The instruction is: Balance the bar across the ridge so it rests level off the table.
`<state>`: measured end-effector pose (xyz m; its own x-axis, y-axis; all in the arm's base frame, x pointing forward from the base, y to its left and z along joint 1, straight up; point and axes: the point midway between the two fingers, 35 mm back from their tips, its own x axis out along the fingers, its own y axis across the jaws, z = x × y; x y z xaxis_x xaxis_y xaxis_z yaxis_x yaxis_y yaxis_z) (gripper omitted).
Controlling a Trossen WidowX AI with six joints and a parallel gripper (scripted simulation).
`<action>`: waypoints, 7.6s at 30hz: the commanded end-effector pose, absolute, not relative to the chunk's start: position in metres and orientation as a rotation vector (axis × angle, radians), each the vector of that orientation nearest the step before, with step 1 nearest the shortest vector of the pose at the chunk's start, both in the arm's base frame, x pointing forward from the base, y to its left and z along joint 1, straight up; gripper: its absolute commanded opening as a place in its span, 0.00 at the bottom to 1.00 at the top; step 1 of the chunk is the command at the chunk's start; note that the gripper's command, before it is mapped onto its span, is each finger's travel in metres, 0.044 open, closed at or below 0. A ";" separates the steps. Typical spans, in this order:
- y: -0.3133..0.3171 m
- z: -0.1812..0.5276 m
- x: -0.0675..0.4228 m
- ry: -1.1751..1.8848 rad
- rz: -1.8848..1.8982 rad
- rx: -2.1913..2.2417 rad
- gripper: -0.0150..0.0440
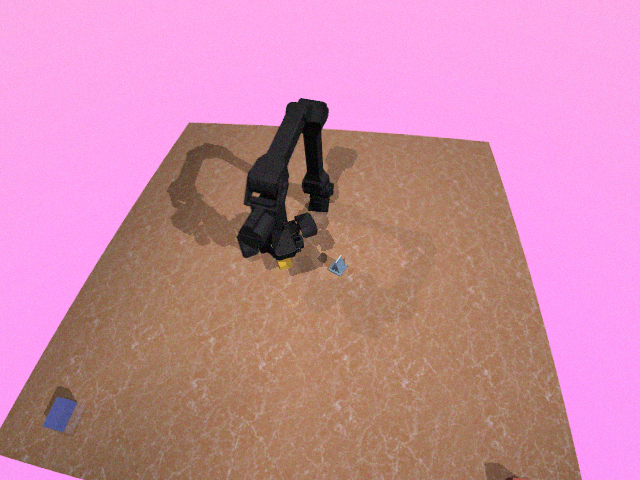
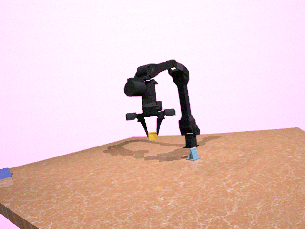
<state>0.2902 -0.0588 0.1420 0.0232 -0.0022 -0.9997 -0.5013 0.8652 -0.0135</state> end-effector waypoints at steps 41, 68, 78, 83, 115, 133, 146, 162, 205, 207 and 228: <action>0.108 0.144 0.264 1.364 0.870 -0.877 0.25; 0.114 0.109 0.260 1.358 0.884 -0.890 0.25; 0.114 0.100 0.259 1.358 0.884 -0.890 0.25; 0.114 0.101 0.259 1.358 0.884 -0.890 0.25; 0.114 0.098 0.259 1.358 0.884 -0.890 0.25; 0.114 0.097 0.259 1.358 0.884 -0.890 0.25; 0.114 0.096 0.259 1.358 0.884 -0.890 0.25; 0.114 0.094 0.259 1.358 0.884 -0.890 0.25; 0.114 0.091 0.259 1.358 0.884 -0.890 0.25; 0.114 0.091 0.259 1.358 0.884 -0.890 0.25; 0.114 0.092 0.259 1.354 0.885 -0.894 0.25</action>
